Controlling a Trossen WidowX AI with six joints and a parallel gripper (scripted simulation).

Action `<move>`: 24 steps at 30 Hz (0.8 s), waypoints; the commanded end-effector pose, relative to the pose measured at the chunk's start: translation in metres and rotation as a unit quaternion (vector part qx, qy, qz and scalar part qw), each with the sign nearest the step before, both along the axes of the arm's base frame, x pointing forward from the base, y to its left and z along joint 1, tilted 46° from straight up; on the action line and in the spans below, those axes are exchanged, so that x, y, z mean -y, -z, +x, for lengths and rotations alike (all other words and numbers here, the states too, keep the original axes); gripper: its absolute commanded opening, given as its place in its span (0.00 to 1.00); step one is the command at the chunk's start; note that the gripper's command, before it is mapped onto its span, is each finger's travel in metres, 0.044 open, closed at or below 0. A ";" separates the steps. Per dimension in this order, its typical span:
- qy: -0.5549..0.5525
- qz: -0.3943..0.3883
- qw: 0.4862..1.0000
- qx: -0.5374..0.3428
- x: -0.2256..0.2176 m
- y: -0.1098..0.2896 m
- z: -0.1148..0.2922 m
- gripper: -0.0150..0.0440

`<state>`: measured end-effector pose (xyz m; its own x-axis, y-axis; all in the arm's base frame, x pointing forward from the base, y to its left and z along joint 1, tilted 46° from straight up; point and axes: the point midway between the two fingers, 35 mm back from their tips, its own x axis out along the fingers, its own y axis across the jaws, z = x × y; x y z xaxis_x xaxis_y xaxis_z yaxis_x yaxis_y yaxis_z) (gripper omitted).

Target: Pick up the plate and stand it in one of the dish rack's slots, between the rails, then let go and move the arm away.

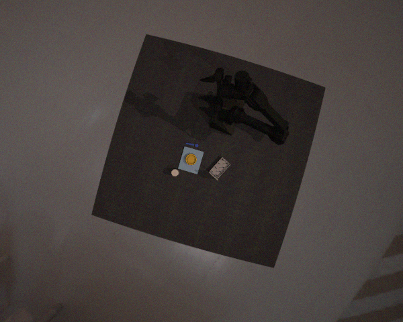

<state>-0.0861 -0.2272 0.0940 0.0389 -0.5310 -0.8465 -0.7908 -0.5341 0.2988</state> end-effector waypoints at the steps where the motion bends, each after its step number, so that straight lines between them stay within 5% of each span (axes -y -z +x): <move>1: -0.003 0.000 1.000 -0.001 0.000 0.000 0.000 0.93; 24: -0.370 0.026 0.927 -0.062 0.028 0.009 0.065 0.93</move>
